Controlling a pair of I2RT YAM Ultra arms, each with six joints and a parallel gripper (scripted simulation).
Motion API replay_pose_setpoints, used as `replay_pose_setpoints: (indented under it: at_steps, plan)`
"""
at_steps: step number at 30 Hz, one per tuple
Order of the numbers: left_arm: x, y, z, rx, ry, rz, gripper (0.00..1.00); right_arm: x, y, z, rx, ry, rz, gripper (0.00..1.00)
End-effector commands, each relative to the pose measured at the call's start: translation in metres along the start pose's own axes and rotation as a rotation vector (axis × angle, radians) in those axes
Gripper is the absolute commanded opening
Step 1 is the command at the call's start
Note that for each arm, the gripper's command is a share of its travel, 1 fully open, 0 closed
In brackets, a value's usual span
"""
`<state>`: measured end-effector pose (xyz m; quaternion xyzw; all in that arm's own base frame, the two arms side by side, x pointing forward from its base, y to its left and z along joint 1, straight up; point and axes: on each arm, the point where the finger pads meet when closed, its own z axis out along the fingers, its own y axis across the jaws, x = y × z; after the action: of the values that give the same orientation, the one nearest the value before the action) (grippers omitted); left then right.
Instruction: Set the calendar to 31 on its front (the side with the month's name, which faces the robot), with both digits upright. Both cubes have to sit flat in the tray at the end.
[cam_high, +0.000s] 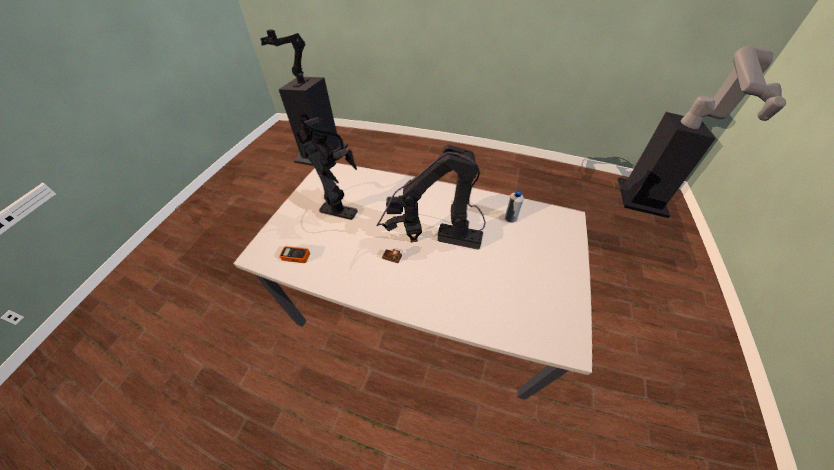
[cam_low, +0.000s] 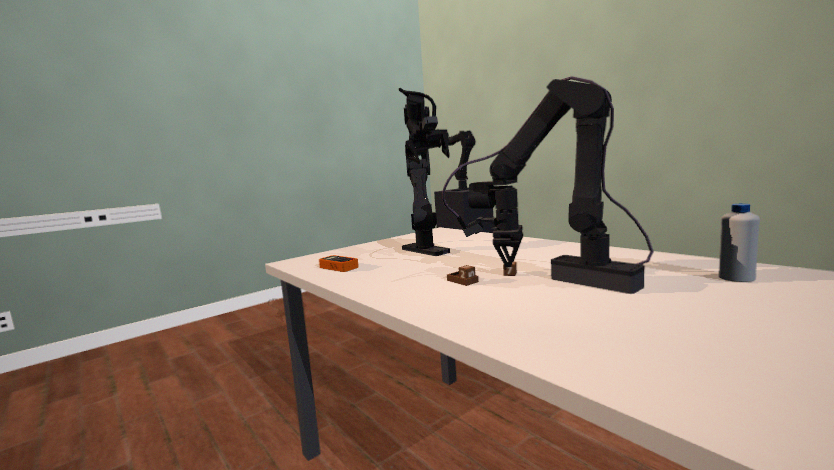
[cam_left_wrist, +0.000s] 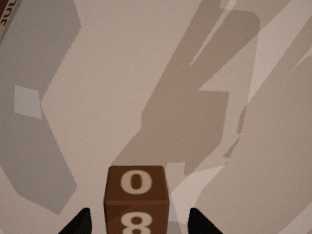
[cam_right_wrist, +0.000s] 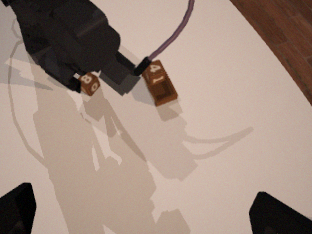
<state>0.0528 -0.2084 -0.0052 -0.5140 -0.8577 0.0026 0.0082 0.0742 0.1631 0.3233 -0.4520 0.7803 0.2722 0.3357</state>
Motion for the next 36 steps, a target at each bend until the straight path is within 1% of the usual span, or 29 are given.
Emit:
replay_pose_setpoints:
  at_steps: [1, 4, 15, 16, 18, 19, 21, 22, 26, 35, 36]
  plan:
    - [-0.0034, 0.0035, 0.0089, -0.012, -0.014, -0.010, 0.55, -0.0074, -0.0003, -0.0040, 0.003, -0.021, -0.001, 1.00]
    - [-0.0033, 0.0035, 0.0133, -0.012, -0.014, -0.010, 0.55, -0.0074, -0.0003, -0.0040, 0.003, -0.021, -0.001, 1.00]
    - [-0.0033, 0.0035, 0.0133, -0.012, -0.014, -0.010, 0.55, -0.0074, -0.0003, -0.0040, 0.003, -0.021, -0.001, 1.00]
    - [-0.0033, 0.0035, 0.0133, -0.012, -0.014, -0.010, 0.47, -0.0074, -0.0003, -0.0040, 0.003, -0.021, -0.001, 1.00]
    - [-0.0033, 0.0035, 0.0133, -0.012, -0.014, -0.010, 0.47, -0.0074, -0.0003, -0.0040, 0.003, -0.021, -0.001, 1.00]
    - [-0.0033, 0.0035, 0.0133, -0.012, -0.014, -0.010, 0.43, -0.0074, -0.0003, -0.0040, 0.003, -0.021, -0.001, 1.00]
    - [-0.0029, 0.0036, 0.0133, -0.013, -0.013, -0.010, 0.43, -0.0074, -0.0003, -0.0040, 0.003, -0.021, -0.001, 1.00]
    - [-0.0029, 0.0036, 0.0133, -0.013, -0.013, -0.010, 0.39, -0.0074, -0.0003, -0.0040, 0.003, -0.021, -0.001, 1.00]
    - [-0.0070, -0.0003, 0.0110, -0.010, -0.024, -0.009, 0.39, -0.0074, -0.0003, -0.0040, 0.003, -0.021, -0.001, 1.00]
    - [-0.0069, -0.0016, 0.0110, -0.010, -0.023, -0.007, 0.26, -0.0074, -0.0003, -0.0040, 0.003, -0.021, -0.001, 1.00]
    - [-0.0069, -0.0016, 0.0110, -0.010, -0.023, -0.007, 0.15, -0.0074, -0.0003, -0.0040, 0.003, -0.021, -0.001, 1.00]
